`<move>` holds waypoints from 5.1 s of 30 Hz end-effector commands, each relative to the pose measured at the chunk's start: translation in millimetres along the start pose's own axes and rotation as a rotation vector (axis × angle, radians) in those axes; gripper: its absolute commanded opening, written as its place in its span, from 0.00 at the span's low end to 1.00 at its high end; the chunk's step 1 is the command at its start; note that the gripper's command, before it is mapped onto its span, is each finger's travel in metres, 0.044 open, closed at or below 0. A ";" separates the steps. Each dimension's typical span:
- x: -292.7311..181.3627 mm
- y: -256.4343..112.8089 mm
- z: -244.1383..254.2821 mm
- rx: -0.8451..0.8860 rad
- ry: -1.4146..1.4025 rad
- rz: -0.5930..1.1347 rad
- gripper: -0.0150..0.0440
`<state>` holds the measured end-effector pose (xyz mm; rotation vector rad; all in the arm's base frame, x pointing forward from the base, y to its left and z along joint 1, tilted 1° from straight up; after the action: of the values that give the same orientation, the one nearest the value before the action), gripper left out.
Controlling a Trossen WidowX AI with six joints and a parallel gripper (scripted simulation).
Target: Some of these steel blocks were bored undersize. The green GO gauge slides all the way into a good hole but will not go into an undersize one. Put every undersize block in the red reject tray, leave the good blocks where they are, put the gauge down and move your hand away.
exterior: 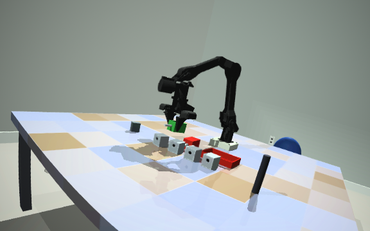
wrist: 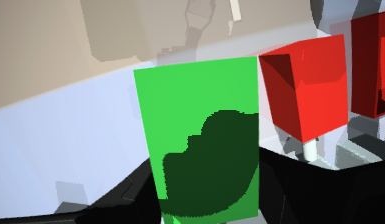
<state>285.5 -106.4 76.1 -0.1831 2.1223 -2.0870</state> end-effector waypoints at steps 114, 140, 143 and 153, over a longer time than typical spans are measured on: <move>-104.1 -33.1 -21.2 0.015 -4.631 -0.035 0.81; -106.5 -5.8 -22.4 0.016 -4.650 -0.035 0.81; -106.7 -0.9 -22.2 0.016 -4.650 -0.035 0.81; -106.8 15.6 -21.8 0.016 -4.650 -0.035 0.81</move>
<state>386.3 -63.2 68.7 2.1775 2.5190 -2.3912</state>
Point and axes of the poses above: the point midway between the two fingers, 35 mm back from their tips, its own y axis out along the fingers, its own z axis across the jaws, x = y × z, the point moved 1 cm from there along -y, back along the fingers, and after that the axes turned 11 degrees about -y, right-handed, at the moved point
